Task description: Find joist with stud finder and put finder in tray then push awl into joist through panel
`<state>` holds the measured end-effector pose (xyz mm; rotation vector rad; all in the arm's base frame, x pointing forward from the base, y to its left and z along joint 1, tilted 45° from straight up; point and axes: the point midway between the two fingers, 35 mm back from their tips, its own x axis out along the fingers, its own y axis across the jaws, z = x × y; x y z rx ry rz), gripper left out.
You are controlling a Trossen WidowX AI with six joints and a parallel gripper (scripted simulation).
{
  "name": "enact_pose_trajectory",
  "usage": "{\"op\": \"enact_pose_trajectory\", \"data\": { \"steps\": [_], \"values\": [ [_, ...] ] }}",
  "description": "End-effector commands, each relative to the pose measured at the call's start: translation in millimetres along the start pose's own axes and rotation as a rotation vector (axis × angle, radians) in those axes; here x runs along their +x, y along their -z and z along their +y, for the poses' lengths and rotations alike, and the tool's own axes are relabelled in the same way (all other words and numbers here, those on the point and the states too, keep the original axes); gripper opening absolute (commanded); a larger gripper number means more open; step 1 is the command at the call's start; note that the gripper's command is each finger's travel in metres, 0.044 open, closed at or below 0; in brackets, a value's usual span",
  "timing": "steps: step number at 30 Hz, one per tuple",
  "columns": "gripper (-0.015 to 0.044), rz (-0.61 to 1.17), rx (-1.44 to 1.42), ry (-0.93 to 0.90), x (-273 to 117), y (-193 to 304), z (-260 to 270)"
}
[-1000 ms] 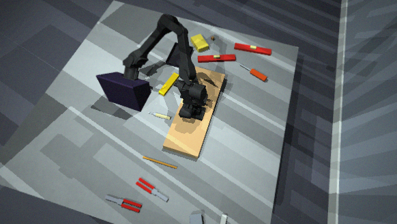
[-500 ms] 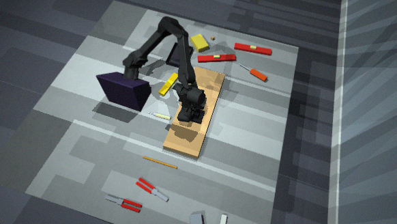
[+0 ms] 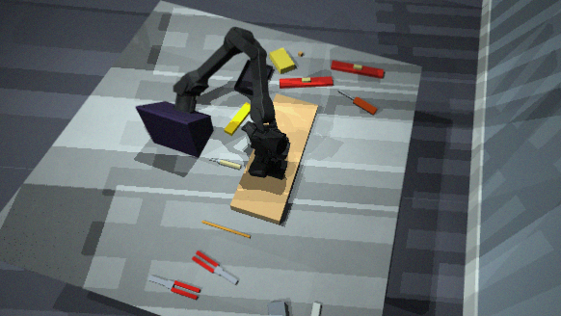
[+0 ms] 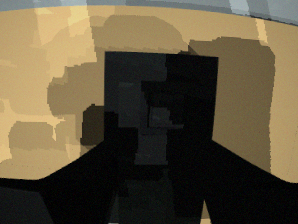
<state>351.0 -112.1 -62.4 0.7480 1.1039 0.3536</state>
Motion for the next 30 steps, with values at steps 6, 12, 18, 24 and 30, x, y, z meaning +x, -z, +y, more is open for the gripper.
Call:
{"op": "enact_pose_trajectory", "data": {
  "steps": [6, 12, 18, 24, 30],
  "values": [
    [0.0000, 0.002, -0.001, 0.006, -0.1, 0.9, -14.1],
    [0.0000, 0.002, -0.001, 0.006, -0.3, 0.9, -22.2],
    [0.0000, 0.002, -0.001, 0.007, -0.4, 0.9, -30.2],
    [0.0000, 0.002, -0.001, 0.007, -0.6, 0.9, -38.3],
    [0.0000, 0.002, -0.002, 0.008, -0.8, 0.8, -46.4]
  ]
}}
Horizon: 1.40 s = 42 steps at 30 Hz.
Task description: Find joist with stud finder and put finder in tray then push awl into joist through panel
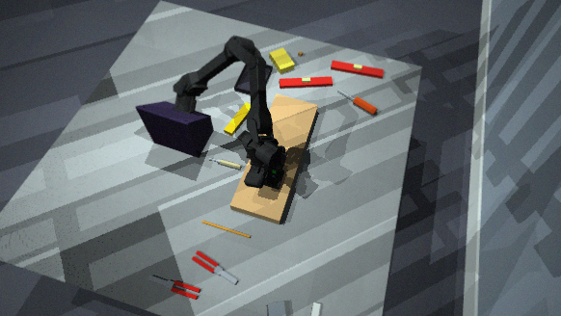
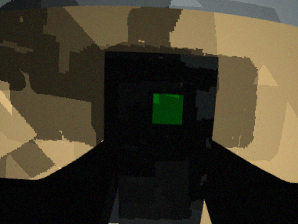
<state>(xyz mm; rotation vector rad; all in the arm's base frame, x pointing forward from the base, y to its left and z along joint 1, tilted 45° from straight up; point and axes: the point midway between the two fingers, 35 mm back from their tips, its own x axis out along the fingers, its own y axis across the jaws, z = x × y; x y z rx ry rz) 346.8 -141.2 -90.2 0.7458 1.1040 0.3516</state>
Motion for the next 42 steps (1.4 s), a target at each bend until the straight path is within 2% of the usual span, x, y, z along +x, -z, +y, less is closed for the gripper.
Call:
{"op": "enact_pose_trajectory", "data": {
  "steps": [1, 42],
  "values": [
    [0.0000, 0.002, -0.001, 0.005, -0.1, 1.0, -7.3],
    [0.0000, 0.002, -0.003, 0.008, -1.3, 0.9, -62.4]
  ]
}}
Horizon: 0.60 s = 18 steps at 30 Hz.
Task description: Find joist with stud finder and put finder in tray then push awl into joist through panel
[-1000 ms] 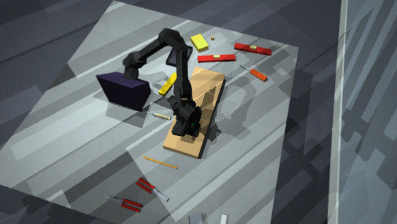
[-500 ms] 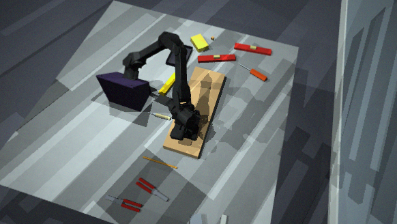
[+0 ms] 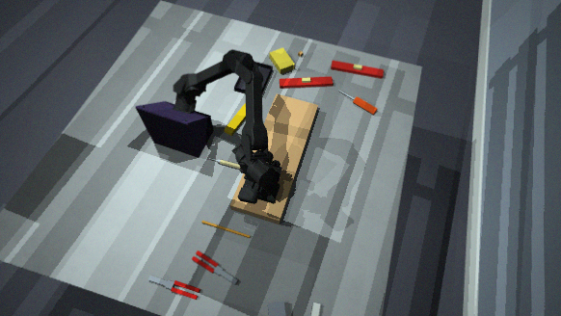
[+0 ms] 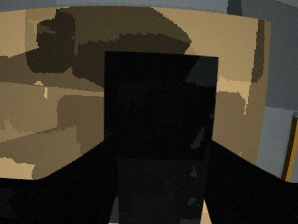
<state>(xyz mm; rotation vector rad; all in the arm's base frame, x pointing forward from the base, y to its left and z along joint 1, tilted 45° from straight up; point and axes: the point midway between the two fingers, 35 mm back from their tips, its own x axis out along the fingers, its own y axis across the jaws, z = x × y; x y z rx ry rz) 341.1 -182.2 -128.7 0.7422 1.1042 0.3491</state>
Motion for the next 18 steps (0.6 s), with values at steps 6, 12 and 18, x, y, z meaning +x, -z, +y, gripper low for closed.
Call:
{"op": "enact_pose_trajectory", "data": {
  "steps": [6, 12, 18],
  "values": [
    [0.0000, 0.002, -0.001, 0.005, -0.3, 1.2, -13.9],
    [0.0000, 0.002, -0.001, 0.005, -0.5, 1.2, -22.0],
    [0.0000, 0.000, 0.000, 0.001, -0.5, -0.1, -21.5]
  ]
}}
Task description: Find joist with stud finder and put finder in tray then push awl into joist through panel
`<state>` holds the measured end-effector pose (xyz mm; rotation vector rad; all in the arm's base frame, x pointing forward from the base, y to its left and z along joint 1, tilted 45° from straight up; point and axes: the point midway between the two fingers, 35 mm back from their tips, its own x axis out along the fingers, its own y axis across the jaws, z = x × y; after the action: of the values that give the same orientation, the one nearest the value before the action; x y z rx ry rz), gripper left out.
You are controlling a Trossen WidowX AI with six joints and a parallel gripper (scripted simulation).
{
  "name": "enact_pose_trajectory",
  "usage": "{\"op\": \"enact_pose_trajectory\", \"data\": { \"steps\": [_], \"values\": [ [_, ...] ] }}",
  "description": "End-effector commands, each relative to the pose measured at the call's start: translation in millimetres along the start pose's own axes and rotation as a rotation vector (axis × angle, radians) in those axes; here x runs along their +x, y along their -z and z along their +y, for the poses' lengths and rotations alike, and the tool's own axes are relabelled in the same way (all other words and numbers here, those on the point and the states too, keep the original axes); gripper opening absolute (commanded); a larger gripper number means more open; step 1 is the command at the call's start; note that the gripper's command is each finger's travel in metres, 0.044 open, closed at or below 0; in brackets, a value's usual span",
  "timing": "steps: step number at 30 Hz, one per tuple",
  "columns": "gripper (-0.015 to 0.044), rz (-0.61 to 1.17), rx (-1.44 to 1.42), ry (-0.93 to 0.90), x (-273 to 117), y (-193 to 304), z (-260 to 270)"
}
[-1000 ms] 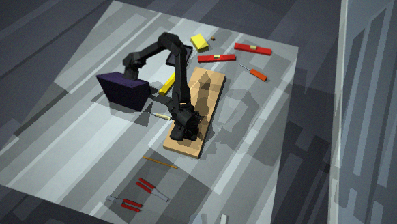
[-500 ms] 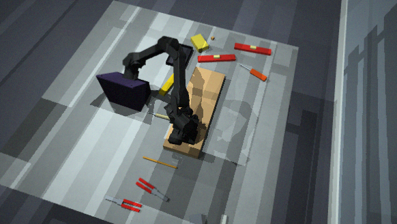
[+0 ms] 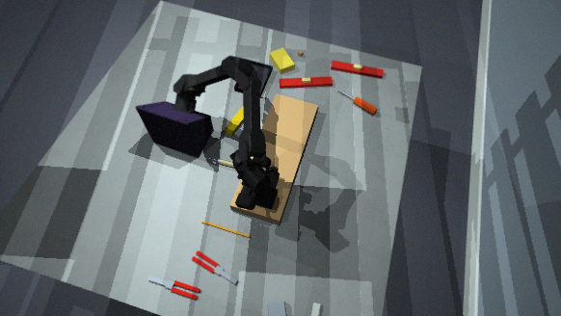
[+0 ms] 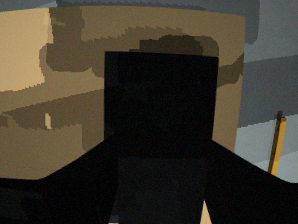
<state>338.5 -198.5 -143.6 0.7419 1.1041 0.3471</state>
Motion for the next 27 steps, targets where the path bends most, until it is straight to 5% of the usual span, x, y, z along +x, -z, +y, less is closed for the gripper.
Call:
{"op": "enact_pose_trajectory", "data": {
  "steps": [1, 10, 27],
  "values": [
    [0.0000, 0.001, -0.001, 0.000, 0.2, -0.1, 0.8],
    [0.0000, 0.001, -0.001, 0.002, -8.1, -3.6, -0.7],
    [0.0000, 0.004, -0.002, 0.008, -96.2, -26.0, -4.7]
  ]
}}
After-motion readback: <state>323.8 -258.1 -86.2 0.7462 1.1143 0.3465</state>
